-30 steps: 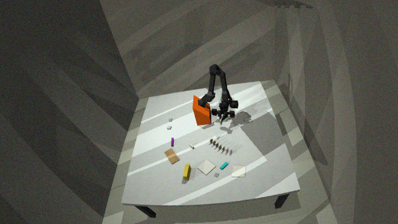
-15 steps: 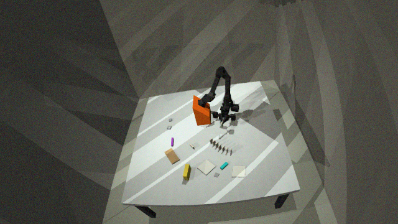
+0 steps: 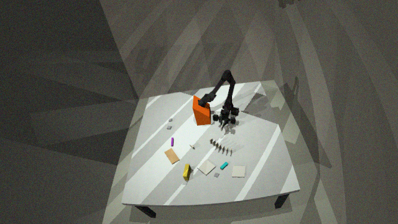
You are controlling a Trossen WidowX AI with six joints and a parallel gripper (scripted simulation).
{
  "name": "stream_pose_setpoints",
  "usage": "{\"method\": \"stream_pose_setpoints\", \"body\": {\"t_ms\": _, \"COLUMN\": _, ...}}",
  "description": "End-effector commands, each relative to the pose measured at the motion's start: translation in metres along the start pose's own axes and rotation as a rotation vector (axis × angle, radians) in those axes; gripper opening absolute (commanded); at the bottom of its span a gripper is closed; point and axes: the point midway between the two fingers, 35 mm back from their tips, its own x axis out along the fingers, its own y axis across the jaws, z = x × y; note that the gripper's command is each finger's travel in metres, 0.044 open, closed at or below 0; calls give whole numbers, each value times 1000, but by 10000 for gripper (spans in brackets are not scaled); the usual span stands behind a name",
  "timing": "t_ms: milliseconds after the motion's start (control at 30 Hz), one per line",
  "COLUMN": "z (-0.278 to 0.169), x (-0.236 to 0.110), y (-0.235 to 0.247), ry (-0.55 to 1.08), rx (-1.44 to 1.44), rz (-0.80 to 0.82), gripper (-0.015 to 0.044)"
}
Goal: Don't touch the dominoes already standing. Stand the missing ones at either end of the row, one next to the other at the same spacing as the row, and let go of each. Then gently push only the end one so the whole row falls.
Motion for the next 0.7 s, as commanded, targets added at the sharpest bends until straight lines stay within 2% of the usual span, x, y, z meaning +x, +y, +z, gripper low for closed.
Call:
{"method": "stream_pose_setpoints", "body": {"t_ms": 0, "z": -9, "x": 1, "y": 2, "ry": -3, "rx": 10, "rz": 3, "gripper": 23}}
{"method": "stream_pose_setpoints", "body": {"t_ms": 667, "z": -44, "x": 8, "y": -2, "ry": -5, "rx": 59, "rz": 9, "gripper": 23}}
